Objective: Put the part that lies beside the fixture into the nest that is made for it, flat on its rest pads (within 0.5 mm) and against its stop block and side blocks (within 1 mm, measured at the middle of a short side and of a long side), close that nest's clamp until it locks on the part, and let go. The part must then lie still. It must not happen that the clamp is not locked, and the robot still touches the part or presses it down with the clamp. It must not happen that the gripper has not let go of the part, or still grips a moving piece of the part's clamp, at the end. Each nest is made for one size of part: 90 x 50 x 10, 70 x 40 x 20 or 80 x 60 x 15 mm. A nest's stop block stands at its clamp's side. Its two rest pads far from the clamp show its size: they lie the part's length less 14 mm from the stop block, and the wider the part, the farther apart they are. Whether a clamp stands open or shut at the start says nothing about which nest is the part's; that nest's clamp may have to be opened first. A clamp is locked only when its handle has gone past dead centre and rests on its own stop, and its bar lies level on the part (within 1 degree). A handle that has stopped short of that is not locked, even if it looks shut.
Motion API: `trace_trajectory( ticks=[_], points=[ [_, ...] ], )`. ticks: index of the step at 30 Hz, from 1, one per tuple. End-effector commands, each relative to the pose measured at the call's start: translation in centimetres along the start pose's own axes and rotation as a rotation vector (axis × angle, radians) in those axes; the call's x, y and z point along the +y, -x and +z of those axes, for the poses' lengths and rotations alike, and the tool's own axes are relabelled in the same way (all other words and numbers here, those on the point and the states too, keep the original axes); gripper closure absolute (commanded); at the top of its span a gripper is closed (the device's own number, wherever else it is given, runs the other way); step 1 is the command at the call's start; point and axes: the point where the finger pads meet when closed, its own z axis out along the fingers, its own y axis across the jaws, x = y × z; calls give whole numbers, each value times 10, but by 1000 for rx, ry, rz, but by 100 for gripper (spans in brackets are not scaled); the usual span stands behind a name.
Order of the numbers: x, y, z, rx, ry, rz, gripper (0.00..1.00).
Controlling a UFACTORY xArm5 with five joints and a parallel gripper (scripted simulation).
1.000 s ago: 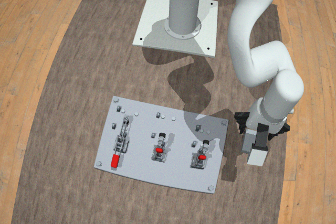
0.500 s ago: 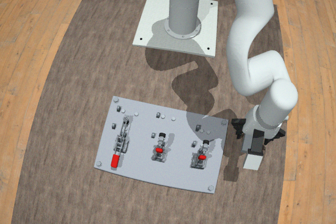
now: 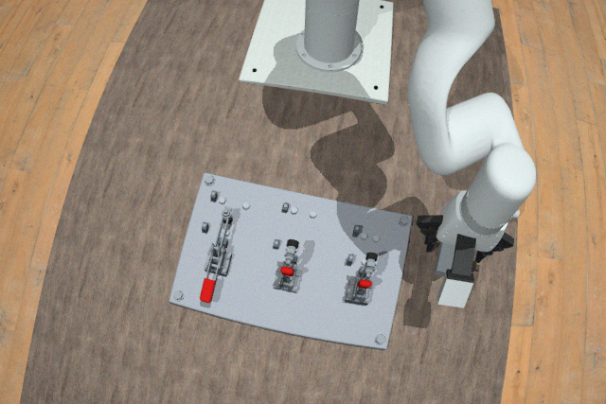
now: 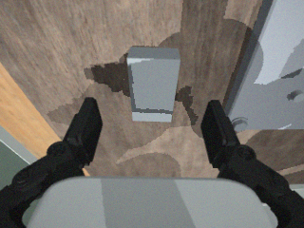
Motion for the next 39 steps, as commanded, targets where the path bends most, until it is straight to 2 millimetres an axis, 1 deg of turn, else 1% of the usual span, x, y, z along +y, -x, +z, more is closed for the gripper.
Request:
trace_trajectory(
  ticks=[1, 11, 19, 21, 30, 39],
  points=[
    [-1, -1, -1, 3, -2, 0, 0],
    [-1, -1, 0, 3, -2, 0, 0],
    [-1, -1, 11, 3, -2, 0, 0],
    [-1, -1, 11, 3, -2, 0, 0],
    [-1, -2, 25, 3, -2, 0, 0],
    [0, -2, 27, 3, -2, 0, 0]
  ],
)
